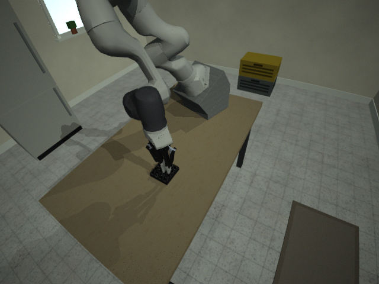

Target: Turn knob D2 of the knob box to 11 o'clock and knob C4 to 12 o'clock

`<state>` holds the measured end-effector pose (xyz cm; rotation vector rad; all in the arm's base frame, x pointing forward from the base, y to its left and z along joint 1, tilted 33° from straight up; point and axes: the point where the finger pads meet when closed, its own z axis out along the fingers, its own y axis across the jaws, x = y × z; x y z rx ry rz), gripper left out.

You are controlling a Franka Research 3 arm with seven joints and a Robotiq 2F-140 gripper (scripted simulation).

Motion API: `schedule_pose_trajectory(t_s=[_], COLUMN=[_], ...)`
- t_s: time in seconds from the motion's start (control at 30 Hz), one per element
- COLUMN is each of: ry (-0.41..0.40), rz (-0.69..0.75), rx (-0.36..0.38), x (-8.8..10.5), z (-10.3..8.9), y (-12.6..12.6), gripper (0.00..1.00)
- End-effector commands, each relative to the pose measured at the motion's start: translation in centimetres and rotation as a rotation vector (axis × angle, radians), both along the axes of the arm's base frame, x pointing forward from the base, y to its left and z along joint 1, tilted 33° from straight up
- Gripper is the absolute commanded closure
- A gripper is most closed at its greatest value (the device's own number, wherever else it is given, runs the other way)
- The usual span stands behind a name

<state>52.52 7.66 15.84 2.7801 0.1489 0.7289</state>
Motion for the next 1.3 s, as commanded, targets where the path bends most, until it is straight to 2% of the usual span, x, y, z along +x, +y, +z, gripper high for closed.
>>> schedule_pose_trajectory(t_s=[0.0, 0.07, 0.17, 0.33, 1.27], ry=[0.006, 0.003, -0.031, -0.053, -0.154], rz=[0.006, -0.005, -0.137, -0.222, -0.602], rx=[-0.005, 0.001, 0.079, 0.129, 0.351], x=[-0.2, -0.2, -0.1, -0.1, -0.1], z=[-0.1, -0.1, 0.3, 0.5, 1.4], y=[0.0, -0.1, -0.5, -0.7, -1.9], gripper=[0.88, 0.88, 0.88, 0.88, 0.88])
